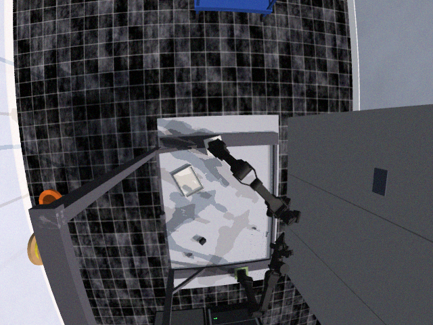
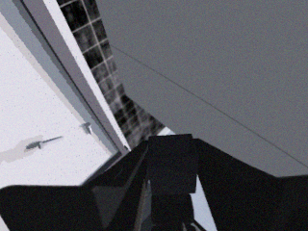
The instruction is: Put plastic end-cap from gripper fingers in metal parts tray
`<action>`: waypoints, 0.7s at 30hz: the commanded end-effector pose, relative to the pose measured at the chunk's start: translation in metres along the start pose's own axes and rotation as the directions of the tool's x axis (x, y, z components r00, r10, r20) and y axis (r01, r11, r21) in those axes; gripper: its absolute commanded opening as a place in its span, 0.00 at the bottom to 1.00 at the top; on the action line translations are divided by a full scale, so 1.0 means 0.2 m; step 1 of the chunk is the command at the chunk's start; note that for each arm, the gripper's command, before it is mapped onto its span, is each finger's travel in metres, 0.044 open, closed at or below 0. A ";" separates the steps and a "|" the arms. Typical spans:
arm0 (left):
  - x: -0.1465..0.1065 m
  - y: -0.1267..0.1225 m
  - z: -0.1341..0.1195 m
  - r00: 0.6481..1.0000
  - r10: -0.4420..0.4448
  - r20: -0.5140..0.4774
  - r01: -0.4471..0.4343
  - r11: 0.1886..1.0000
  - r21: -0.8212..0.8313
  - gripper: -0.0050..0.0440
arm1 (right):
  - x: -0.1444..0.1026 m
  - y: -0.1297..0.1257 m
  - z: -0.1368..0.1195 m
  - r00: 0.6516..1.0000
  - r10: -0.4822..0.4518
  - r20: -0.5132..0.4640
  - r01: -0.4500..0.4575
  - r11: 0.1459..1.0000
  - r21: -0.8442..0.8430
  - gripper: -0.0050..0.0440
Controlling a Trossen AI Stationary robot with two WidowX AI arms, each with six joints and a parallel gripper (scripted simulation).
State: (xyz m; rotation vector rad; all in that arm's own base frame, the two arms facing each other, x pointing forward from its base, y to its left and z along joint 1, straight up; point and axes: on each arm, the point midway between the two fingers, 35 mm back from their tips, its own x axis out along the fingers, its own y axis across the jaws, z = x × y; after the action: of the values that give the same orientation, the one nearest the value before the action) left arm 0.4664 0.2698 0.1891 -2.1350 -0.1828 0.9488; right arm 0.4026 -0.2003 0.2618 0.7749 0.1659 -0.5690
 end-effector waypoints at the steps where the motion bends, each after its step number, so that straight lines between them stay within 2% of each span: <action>1: -0.05 -0.06 -0.04 0.999 -0.031 -0.020 0.031 1.000 0.001 0.10 | -0.06 0.05 0.01 0.999 0.034 0.009 -0.034 0.999 -0.021 0.10; 5: -0.05 -0.06 -0.04 0.999 -0.031 -0.020 0.031 1.000 0.001 0.10 | -0.15 0.15 -0.04 0.995 0.099 0.010 -0.097 0.989 -0.111 0.10; 7: -0.05 -0.06 -0.04 0.999 -0.031 -0.020 0.031 1.000 0.001 0.10 | -0.15 0.15 -0.04 0.995 0.099 0.010 -0.097 0.989 -0.111 0.10; 11: -0.05 -0.06 -0.04 0.999 -0.031 -0.020 0.031 1.000 0.001 0.10 | -0.25 0.24 -0.09 0.986 0.167 0.014 -0.160 0.963 -0.216 0.10; 21: -0.05 -0.06 -0.04 0.999 -0.031 -0.020 0.031 1.000 0.001 0.10 | -0.51 0.41 -0.24 0.940 0.342 0.005 -0.305 0.845 -0.439 0.10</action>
State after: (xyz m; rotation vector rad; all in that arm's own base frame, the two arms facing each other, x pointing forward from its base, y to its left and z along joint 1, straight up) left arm 0.4664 0.2698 0.1893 -2.1350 -0.1831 0.9484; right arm 0.3770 -0.1002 0.3011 0.4191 0.1158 -0.2928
